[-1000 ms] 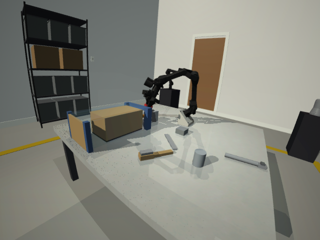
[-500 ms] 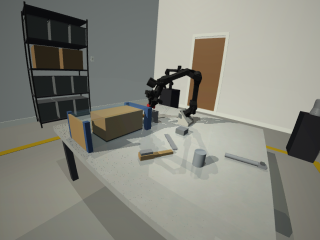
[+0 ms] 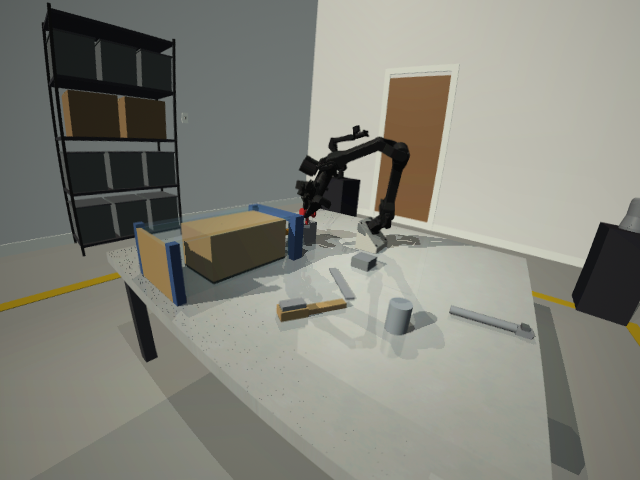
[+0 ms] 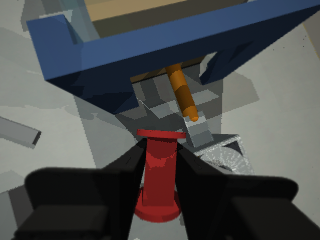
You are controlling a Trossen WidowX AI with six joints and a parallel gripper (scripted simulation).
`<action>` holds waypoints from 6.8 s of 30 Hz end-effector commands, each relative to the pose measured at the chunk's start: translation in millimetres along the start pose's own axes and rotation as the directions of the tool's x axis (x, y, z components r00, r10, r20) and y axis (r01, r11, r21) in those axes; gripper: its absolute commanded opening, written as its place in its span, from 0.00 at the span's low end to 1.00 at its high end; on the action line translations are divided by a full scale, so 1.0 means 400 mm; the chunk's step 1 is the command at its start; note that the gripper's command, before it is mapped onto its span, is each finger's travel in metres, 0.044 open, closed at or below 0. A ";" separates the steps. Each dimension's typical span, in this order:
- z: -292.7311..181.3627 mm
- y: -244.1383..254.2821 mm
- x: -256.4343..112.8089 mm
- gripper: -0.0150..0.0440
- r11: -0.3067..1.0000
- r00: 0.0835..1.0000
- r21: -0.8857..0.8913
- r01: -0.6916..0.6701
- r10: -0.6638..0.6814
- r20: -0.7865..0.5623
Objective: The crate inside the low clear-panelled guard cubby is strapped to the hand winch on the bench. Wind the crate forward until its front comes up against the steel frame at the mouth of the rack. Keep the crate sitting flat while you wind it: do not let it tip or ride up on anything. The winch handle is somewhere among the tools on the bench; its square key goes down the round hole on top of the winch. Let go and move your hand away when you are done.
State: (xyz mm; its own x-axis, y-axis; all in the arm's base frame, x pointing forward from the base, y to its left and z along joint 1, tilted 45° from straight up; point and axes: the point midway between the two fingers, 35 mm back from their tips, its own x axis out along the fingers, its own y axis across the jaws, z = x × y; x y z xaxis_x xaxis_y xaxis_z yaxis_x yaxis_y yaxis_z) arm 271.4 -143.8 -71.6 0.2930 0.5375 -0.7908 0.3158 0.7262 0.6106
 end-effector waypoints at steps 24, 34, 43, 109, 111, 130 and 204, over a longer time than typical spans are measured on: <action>-0.107 0.004 -0.044 0.25 1.000 1.000 0.015 -0.004 0.004 -0.018; -0.140 -0.006 -0.060 0.25 1.000 1.000 0.015 -0.003 0.004 -0.019; -0.169 -0.019 -0.074 0.25 1.000 1.000 0.016 -0.003 0.003 -0.019; -0.296 -0.216 -0.136 0.25 1.000 1.000 0.017 0.005 -0.004 -0.022; -0.297 -0.223 -0.136 0.25 1.000 1.000 0.017 0.005 -0.005 -0.022; -0.295 -0.294 -0.136 0.25 1.000 1.000 0.017 0.007 -0.007 -0.022; -0.096 -0.495 -0.045 0.25 1.000 1.000 0.012 0.012 -0.012 -0.015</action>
State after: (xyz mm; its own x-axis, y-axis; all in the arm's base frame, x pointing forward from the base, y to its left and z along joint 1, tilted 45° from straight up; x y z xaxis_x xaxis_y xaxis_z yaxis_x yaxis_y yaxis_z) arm 159.0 -278.1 -176.1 0.2636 0.5428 -0.7975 0.3403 0.7212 0.6033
